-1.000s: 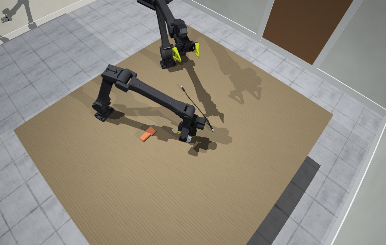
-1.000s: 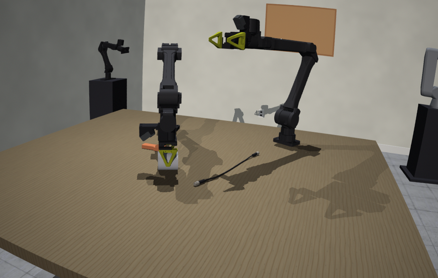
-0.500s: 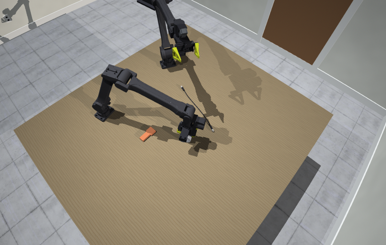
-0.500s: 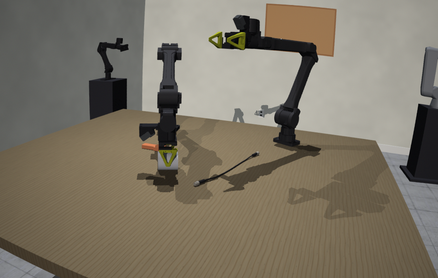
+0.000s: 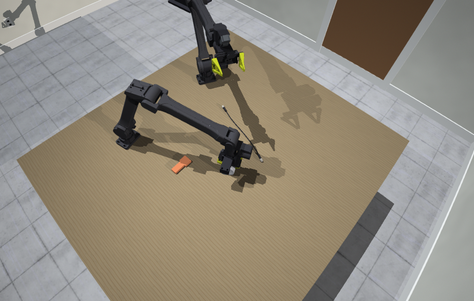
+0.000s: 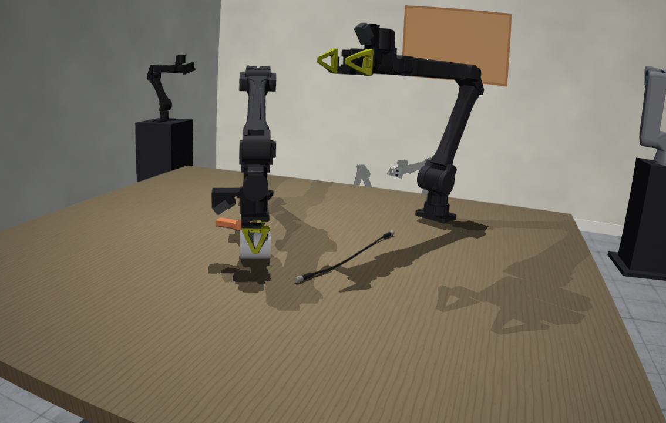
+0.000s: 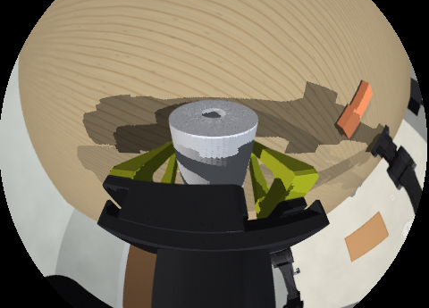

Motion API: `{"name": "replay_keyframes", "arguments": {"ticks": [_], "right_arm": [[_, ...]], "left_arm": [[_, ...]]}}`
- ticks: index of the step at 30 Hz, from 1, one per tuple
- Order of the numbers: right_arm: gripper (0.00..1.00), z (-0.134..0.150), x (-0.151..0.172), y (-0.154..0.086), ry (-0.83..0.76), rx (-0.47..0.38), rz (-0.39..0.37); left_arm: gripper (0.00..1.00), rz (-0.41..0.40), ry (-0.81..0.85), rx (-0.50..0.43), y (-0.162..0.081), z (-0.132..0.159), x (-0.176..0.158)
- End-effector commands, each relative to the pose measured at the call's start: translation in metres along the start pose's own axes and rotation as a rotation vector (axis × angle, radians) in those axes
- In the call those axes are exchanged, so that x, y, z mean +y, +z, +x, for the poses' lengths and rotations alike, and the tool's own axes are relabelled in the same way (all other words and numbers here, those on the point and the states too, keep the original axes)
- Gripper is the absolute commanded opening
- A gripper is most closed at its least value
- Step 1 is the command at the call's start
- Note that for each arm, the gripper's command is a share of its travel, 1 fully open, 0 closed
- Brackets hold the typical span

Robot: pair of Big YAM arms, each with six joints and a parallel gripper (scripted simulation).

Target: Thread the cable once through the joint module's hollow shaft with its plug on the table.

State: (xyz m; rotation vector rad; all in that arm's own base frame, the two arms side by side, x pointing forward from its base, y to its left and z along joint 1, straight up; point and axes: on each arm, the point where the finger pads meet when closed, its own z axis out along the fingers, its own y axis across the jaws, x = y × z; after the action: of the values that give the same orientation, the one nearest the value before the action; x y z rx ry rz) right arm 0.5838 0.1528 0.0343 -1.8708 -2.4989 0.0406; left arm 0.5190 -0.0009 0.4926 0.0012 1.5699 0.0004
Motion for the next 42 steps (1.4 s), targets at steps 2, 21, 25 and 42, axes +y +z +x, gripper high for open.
{"name": "replay_keyframes", "arguments": {"ticks": [2,21,25,42], "right_arm": [[0.7,0.006,0.028,-0.0781,-0.002,-0.002,-0.15],[0.7,0.0079,0.028,-0.0779,-0.004,-0.001,-0.15],[0.7,0.0102,0.0269,-0.0738,0.014,0.001,-0.117],[0.7,0.0042,0.0304,-0.0764,0.152,0.007,-0.14]], "left_arm": [[1.0,-0.01,-0.009,-0.012,0.0044,-0.01,0.0066],[1.0,-0.01,-0.009,-0.012,0.0044,-0.01,0.0066],[1.0,-0.01,-0.009,-0.012,0.0044,-0.01,0.0066],[1.0,-0.01,-0.009,-0.012,0.0044,-0.01,0.0066]]}}
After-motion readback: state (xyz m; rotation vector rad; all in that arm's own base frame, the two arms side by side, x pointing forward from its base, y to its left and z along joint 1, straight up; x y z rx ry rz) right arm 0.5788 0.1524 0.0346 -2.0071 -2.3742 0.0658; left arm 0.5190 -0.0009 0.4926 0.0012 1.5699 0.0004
